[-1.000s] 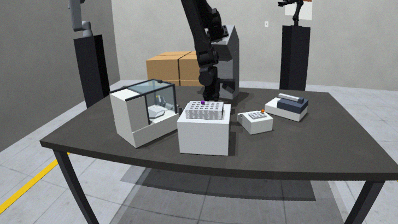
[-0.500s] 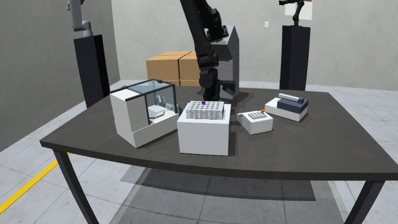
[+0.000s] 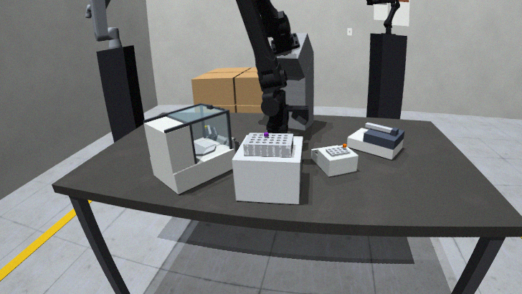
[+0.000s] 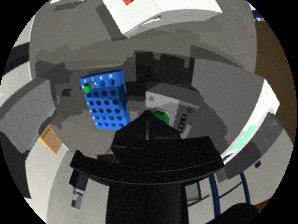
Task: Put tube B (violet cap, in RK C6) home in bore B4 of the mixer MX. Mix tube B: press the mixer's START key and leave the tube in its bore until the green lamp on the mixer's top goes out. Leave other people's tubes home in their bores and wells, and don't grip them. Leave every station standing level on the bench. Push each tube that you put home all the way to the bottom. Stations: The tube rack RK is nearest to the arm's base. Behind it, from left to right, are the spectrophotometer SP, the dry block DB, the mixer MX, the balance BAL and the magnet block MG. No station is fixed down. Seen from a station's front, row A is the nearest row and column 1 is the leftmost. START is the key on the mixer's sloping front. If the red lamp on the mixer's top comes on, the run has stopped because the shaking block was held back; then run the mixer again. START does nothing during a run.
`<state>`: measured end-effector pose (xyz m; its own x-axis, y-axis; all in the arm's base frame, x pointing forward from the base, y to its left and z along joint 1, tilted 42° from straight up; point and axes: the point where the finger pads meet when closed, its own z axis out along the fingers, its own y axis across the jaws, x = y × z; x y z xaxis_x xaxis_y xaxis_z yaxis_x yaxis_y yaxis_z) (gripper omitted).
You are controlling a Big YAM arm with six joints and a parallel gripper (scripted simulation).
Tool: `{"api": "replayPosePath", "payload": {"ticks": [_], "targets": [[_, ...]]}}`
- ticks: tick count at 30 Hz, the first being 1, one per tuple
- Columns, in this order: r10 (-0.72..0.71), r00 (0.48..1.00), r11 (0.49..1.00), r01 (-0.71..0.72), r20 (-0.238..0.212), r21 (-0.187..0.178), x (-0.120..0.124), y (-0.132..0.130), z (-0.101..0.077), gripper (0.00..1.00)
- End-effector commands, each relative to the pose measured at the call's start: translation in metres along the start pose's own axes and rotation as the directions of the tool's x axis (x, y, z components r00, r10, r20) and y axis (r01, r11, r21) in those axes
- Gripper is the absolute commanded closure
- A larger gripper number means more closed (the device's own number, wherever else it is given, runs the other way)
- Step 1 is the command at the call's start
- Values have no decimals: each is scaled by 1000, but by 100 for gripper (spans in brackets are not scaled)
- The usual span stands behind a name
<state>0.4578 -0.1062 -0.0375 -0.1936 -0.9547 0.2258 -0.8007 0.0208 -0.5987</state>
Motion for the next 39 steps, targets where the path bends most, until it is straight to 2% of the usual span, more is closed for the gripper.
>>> {"api": "replayPosePath", "payload": {"ticks": [1, 33, 39], "targets": [[7, 1000, 997, -6, -5, 75, 5, -32, -6, 100], [7, 1000, 997, -6, -5, 75, 5, -32, -6, 100], [7, 1000, 998, -7, 4, 63, -3, -27, -18, 100]]}}
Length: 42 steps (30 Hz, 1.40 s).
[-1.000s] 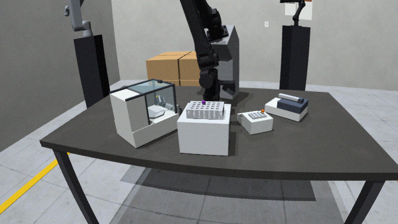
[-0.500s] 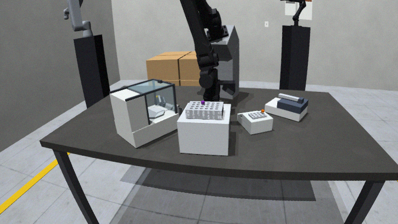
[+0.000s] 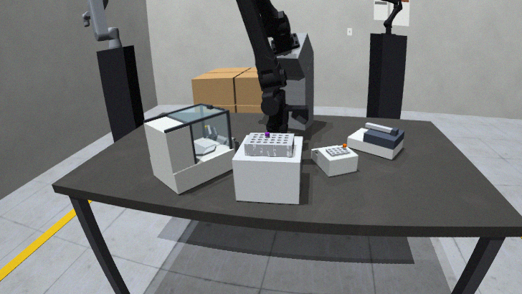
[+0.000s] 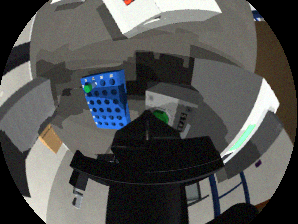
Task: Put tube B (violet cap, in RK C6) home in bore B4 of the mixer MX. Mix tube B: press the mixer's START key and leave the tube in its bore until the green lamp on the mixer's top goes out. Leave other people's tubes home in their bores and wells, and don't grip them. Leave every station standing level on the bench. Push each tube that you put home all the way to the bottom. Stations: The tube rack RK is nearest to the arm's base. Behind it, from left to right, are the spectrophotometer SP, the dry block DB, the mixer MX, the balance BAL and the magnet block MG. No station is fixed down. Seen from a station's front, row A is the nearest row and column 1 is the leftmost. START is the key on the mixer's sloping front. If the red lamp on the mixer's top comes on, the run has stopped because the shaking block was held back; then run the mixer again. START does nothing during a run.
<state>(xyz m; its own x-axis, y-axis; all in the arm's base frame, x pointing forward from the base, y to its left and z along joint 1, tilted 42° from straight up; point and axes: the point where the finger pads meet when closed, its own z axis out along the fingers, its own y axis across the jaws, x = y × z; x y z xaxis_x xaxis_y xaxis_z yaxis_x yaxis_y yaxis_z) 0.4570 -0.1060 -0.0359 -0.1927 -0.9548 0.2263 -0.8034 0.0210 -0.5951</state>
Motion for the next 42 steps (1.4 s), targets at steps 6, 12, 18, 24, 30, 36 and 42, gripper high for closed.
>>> {"api": "replayPosePath", "payload": {"ticks": [6, 12, 18, 24, 30, 36, 42], "targets": [[14, 1000, 997, -14, 4, 79, -3, -31, -23, 100], [6, 1000, 999, -7, 5, 44, -4, -14, -33, 100], [7, 1000, 999, -7, 5, 45, -4, -14, -43, 100], [7, 1000, 999, -7, 5, 46, -3, -14, -49, 100], [7, 1000, 999, -7, 5, 47, -3, -15, -59, 100], [8, 1000, 999, -8, 5, 48, -3, -15, -69, 100], [8, 1000, 999, -8, 5, 49, -3, -15, -75, 100]]}}
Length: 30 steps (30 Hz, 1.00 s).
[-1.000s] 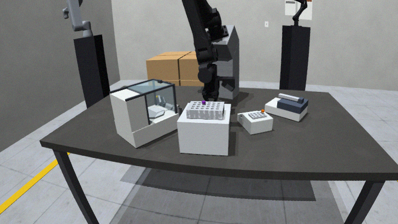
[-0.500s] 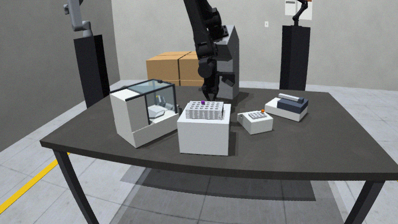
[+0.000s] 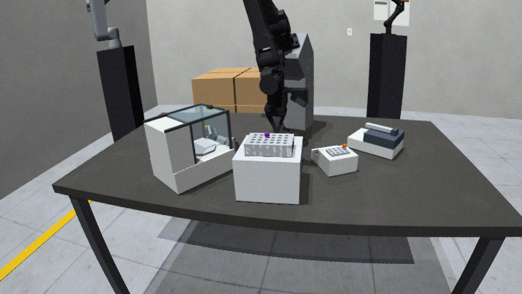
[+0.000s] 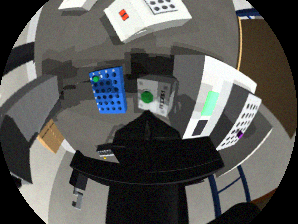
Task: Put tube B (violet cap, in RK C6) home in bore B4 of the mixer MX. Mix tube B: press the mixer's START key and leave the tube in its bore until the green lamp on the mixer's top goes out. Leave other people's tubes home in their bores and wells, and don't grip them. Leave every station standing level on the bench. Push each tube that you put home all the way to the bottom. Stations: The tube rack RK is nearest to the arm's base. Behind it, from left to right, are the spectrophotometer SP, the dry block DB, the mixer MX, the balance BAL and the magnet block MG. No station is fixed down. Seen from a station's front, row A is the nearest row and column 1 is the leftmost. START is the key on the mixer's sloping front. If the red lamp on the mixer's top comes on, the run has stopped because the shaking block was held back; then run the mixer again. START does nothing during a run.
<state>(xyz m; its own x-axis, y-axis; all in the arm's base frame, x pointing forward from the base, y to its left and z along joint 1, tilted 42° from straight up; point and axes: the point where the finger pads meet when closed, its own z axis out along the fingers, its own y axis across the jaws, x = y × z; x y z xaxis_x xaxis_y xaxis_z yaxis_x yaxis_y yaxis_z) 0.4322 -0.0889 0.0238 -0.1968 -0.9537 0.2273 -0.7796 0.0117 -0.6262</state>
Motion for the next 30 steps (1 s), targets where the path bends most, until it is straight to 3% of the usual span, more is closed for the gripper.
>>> {"api": "replayPosePath", "payload": {"ticks": [1, 24, 30], "targets": [[5, 1000, 1000, -5, 8, 9, -5, 0, -12, 100], [6, 1000, 1000, -6, 8, 10, -4, 0, -47, 100], [5, 1000, 1000, -5, 2, 10, -1, -2, -42, 100]]}}
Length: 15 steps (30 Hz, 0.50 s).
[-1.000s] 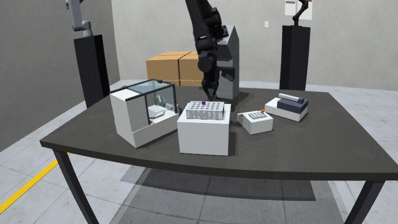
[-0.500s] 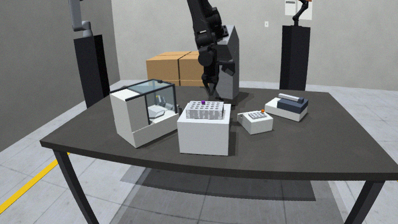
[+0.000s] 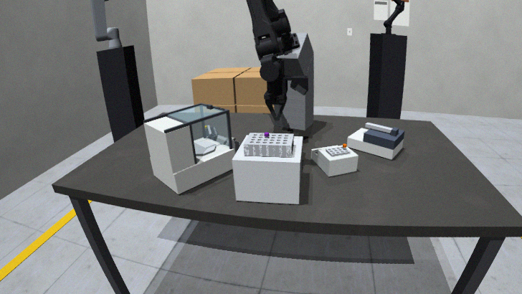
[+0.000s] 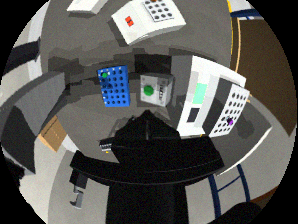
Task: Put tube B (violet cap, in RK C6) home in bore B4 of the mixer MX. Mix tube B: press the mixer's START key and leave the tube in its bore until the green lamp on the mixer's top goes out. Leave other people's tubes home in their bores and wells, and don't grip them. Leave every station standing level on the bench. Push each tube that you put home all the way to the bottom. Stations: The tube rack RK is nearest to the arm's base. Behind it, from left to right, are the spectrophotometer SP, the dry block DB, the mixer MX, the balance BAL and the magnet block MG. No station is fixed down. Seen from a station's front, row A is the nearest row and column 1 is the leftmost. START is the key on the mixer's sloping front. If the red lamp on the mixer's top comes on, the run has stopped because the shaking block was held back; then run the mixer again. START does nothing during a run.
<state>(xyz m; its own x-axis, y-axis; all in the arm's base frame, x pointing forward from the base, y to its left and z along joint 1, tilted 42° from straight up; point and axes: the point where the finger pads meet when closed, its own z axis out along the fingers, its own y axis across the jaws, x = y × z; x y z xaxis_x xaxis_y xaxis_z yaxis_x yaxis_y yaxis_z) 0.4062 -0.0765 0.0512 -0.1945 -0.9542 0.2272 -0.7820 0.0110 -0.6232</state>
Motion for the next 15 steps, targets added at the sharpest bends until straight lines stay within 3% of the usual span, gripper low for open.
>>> {"api": "replayPosePath", "payload": {"ticks": [1, 15], "targets": [[7, 1000, 1000, -7, 1, 13, 0, -5, -2, 100], [3, 1000, 1000, -3, 1, 15, 0, -7, -2, 100]]}}
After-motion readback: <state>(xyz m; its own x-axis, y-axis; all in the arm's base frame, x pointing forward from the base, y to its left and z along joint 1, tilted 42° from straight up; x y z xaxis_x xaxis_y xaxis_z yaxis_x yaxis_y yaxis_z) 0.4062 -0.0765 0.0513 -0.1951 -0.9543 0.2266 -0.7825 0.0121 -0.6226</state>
